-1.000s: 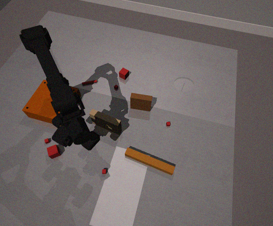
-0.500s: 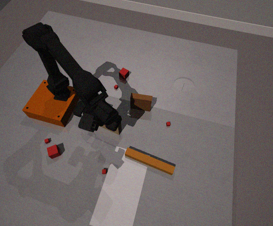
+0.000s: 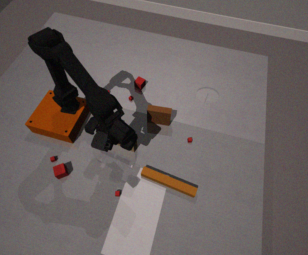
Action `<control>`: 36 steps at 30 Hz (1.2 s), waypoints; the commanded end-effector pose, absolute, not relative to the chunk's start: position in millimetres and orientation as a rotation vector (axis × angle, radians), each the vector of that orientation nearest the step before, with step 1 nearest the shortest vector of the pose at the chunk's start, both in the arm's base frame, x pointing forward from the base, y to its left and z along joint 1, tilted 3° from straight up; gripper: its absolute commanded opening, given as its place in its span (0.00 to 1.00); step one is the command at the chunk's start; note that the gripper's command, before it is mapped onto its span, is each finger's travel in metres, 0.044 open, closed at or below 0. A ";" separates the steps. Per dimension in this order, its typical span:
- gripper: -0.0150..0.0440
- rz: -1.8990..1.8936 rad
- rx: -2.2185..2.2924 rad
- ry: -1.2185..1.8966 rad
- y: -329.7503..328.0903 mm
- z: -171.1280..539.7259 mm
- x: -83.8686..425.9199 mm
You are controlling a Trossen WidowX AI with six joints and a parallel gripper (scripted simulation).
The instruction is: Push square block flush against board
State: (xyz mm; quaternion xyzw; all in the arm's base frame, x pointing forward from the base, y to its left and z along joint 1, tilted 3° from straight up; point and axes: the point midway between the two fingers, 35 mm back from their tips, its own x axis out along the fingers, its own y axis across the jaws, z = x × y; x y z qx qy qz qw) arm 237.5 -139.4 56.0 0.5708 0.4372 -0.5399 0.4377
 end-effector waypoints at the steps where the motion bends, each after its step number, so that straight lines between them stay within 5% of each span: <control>1: 0.25 -1.345 1.426 1.090 -135.4 54.7 237.9; 36: 0.25 -1.343 1.428 1.091 -112.1 55.7 245.3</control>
